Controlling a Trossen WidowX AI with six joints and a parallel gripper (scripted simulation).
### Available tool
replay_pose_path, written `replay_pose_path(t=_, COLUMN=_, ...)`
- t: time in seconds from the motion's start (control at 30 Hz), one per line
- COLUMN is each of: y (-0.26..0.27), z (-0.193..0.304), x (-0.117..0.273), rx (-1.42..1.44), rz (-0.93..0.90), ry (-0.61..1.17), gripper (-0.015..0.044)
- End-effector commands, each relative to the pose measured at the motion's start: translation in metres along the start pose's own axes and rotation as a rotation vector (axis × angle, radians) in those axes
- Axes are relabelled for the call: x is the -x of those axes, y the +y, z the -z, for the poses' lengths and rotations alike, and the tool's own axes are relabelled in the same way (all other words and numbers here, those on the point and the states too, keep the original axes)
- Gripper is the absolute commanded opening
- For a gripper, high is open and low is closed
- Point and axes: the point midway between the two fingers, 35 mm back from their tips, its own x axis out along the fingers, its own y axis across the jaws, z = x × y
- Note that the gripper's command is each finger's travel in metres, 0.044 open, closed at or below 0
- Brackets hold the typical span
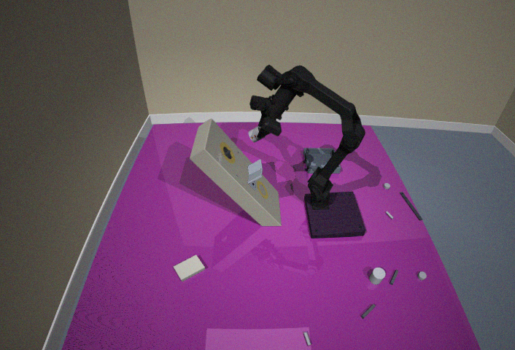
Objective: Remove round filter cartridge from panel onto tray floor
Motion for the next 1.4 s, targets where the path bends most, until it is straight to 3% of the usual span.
replay_pose_path(t=0.0, y=-0.013, z=0.004, x=-0.001, rx=-0.067, rz=0.043, ry=0.003, gripper=0.0)
replay_pose_path(t=0.9, y=-0.13, z=0.076, x=0.016, rx=-0.726, rz=0.43, ry=-0.003, gripper=0.0)
replay_pose_path(t=1.37, y=-0.16, z=0.115, x=0.031, rx=-0.957, rz=0.568, ry=-0.018, gripper=0.0)
